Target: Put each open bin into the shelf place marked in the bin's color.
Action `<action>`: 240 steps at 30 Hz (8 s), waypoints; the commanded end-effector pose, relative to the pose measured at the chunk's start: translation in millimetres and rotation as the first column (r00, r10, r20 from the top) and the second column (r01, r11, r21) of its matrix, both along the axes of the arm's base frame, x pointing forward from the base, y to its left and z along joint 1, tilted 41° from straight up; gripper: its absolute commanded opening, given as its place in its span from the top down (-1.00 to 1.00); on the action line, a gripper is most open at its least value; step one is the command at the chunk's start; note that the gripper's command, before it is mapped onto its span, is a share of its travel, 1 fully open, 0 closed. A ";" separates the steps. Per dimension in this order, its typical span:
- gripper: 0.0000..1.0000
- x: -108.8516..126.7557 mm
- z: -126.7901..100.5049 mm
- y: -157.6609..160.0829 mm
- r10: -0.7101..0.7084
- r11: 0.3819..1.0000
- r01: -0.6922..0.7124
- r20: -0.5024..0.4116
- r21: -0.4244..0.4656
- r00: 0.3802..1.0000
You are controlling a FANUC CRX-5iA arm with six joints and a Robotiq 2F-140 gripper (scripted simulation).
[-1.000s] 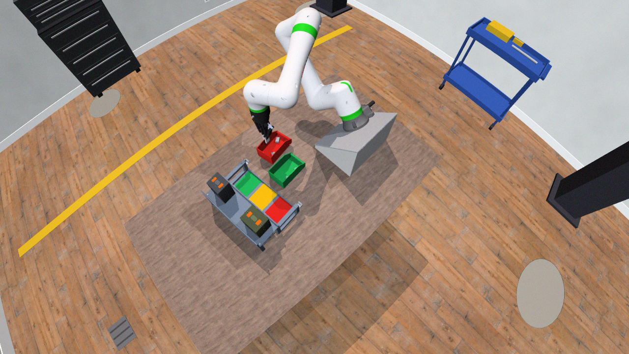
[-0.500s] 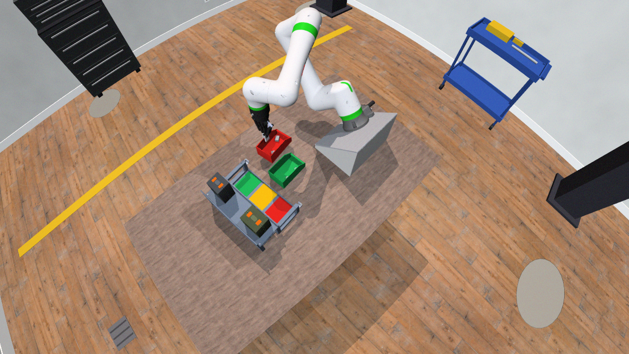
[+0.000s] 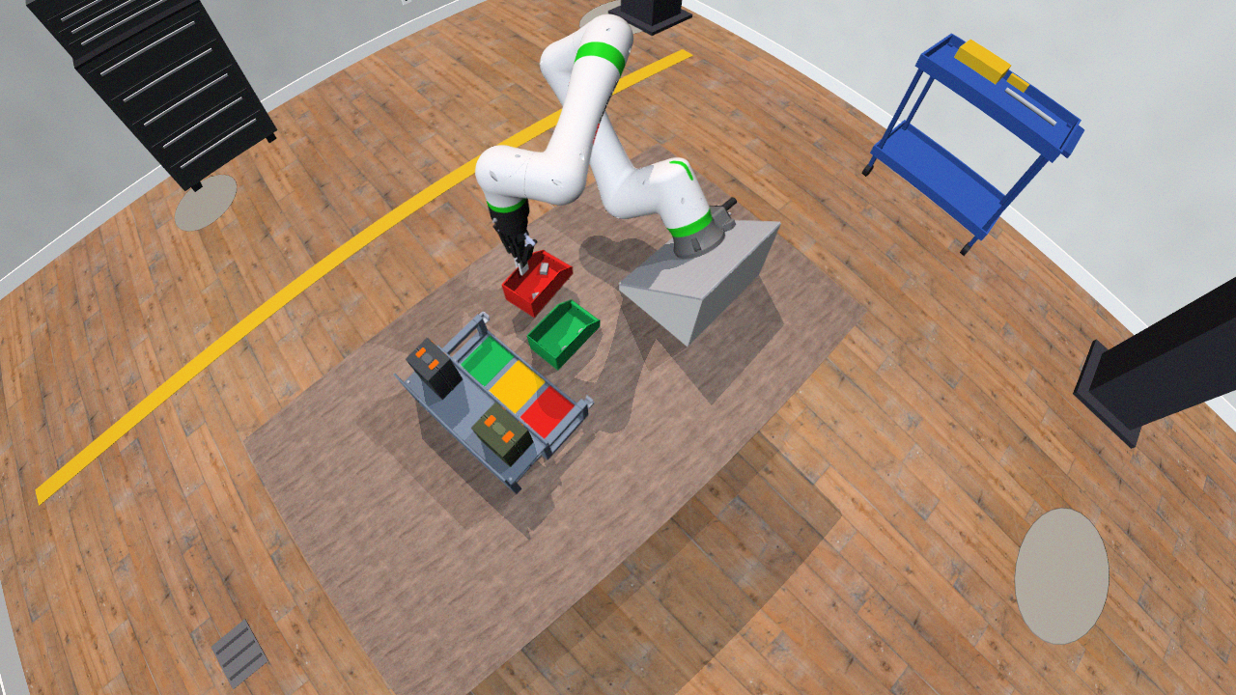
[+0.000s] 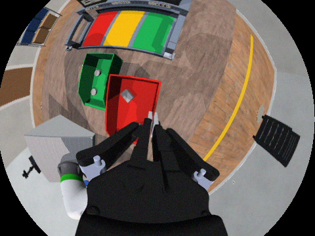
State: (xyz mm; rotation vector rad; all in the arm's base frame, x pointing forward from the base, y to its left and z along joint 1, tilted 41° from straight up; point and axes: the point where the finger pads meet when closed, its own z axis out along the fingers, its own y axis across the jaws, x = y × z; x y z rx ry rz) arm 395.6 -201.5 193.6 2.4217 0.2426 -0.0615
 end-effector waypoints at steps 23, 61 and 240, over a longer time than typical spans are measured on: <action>1.00 -0.4 18.6 16.0 0.000 1.000 0.000 0.000 0.000 1.000; 1.00 -0.6 26.6 22.8 0.000 1.000 0.000 0.000 0.000 1.000; 1.00 16.1 -143.1 212.6 -0.066 0.998 0.066 0.057 0.004 0.996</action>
